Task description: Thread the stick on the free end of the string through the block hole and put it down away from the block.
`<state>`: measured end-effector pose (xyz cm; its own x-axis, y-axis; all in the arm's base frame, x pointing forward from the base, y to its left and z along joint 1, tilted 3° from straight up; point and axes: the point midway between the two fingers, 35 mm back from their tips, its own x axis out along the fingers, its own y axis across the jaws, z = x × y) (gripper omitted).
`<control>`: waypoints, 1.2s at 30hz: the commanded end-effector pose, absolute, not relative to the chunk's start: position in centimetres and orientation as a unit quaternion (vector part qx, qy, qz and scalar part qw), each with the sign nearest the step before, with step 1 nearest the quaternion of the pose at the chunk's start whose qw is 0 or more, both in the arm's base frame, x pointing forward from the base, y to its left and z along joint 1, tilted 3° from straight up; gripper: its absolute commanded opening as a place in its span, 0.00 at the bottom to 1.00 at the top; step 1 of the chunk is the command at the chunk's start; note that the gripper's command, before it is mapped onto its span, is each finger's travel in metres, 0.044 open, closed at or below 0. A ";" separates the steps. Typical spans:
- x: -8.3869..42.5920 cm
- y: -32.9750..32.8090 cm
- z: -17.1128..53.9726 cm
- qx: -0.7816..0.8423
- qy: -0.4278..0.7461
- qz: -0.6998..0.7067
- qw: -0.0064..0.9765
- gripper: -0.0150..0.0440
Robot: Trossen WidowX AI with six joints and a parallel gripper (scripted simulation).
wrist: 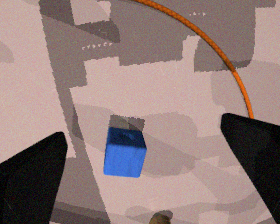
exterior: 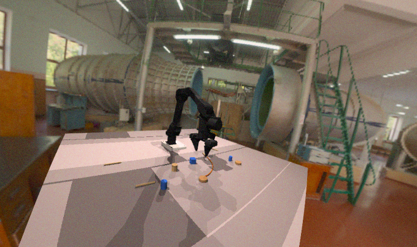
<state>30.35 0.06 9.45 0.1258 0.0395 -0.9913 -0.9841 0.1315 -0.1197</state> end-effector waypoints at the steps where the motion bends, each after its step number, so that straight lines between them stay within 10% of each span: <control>1: 28.8 -2.9 9.3 -0.492 0.498 0.460 0.547 1.00; 14: 28.9 -2.7 9.3 -0.492 0.498 0.460 0.547 1.00; 22: 28.9 -2.7 9.3 -0.492 0.498 0.460 0.547 0.66; 30: 28.9 -2.6 9.3 -0.490 0.496 0.460 0.550 0.66; 36: 28.9 -2.6 9.3 -0.490 0.496 0.460 0.549 0.39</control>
